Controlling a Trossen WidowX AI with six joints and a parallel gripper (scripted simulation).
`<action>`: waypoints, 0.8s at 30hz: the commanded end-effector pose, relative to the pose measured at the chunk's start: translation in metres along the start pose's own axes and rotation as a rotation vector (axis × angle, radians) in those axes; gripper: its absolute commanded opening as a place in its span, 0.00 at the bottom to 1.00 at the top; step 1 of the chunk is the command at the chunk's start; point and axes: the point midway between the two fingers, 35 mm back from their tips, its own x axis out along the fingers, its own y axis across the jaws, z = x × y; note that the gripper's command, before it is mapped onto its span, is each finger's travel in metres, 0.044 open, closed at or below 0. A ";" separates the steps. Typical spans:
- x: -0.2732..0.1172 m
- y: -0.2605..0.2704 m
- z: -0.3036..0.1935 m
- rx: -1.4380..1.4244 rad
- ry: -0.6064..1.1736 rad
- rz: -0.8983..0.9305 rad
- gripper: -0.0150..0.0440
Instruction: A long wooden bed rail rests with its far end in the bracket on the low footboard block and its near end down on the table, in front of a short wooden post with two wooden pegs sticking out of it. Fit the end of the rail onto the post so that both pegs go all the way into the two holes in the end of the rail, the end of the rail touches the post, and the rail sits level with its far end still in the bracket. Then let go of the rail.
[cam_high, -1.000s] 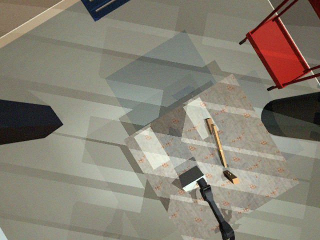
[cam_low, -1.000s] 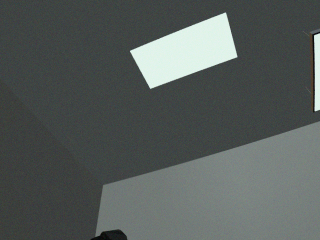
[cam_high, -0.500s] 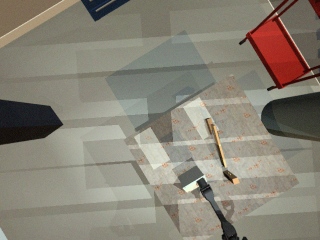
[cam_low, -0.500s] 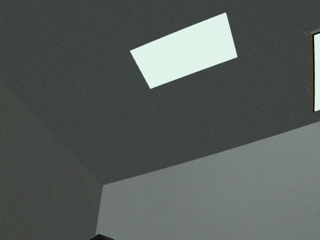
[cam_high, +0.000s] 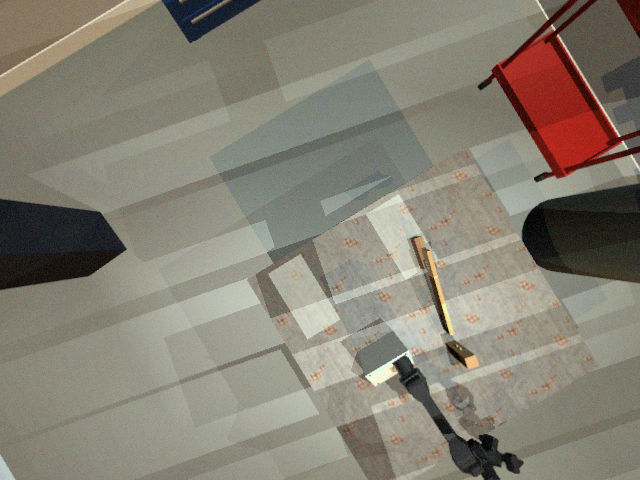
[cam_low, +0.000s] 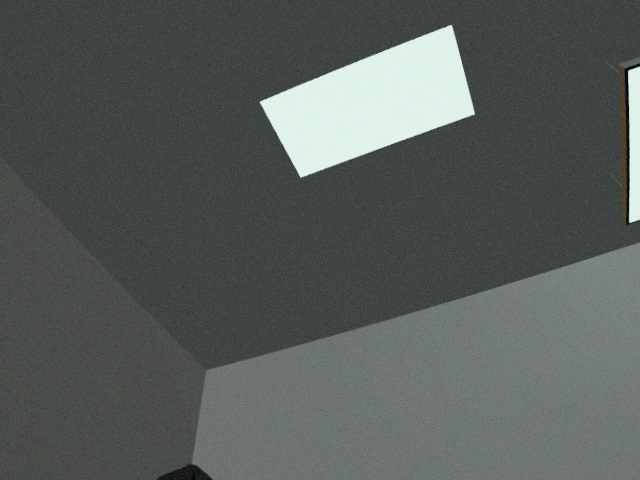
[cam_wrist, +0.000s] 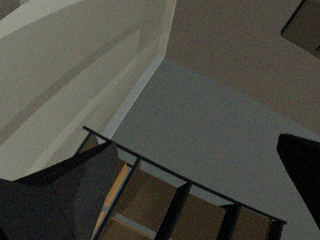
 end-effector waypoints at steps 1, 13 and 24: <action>0.023 0.000 0.068 0.265 -0.085 0.095 1.00; 0.034 -0.032 0.255 0.715 -0.345 0.420 1.00; -0.023 -0.085 0.410 0.839 -0.580 0.774 1.00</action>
